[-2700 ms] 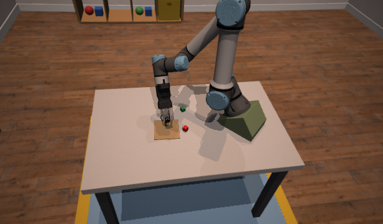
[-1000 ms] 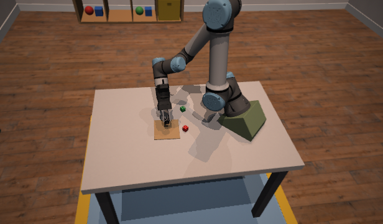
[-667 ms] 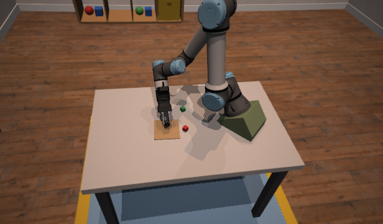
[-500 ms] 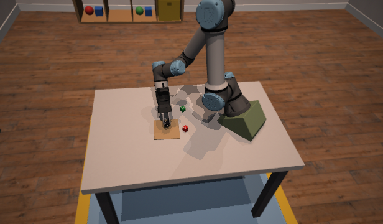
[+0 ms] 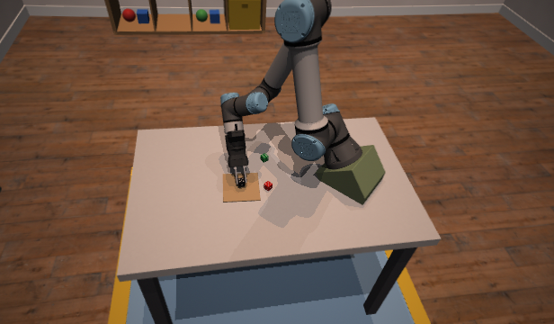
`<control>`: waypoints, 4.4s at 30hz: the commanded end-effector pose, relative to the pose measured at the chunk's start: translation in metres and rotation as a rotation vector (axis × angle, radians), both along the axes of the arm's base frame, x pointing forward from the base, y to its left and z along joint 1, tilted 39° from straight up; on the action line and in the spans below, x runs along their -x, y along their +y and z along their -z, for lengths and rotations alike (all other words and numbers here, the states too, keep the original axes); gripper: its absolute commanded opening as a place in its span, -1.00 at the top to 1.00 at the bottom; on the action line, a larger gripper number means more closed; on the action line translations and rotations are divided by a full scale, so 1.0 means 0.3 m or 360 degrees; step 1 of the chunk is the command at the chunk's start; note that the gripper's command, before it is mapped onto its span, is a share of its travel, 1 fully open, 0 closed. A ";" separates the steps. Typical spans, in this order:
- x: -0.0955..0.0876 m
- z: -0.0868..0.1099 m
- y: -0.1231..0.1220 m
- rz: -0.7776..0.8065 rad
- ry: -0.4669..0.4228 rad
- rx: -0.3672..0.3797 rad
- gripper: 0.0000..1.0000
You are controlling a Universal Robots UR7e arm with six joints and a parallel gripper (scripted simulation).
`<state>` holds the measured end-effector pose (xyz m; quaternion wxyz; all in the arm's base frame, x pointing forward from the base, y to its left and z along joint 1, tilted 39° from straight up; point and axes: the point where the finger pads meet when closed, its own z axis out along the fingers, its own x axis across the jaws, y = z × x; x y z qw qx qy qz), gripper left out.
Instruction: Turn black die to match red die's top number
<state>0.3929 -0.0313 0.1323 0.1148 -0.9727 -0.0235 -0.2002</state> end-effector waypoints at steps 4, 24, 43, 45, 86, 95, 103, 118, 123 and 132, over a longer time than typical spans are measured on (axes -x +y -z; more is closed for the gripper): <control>-0.007 0.013 -0.010 -0.0001 -0.0002 0.0001 0.02; -0.010 0.019 -0.013 -0.0001 -0.0002 0.0001 0.02; -0.010 0.019 -0.013 -0.0001 -0.0002 0.0001 0.02; -0.010 0.019 -0.013 -0.0001 -0.0002 0.0001 0.02; -0.016 0.032 -0.022 -0.0001 -0.0002 0.0001 0.02; -0.016 0.032 -0.022 -0.0001 -0.0002 0.0001 0.02; -0.016 0.032 -0.022 -0.0001 -0.0002 0.0001 0.02; -0.016 0.032 -0.022 -0.0001 -0.0002 0.0001 0.02; -0.016 0.032 -0.022 -0.0001 -0.0002 0.0001 0.02; -0.016 0.032 -0.022 -0.0001 -0.0002 0.0001 -0.09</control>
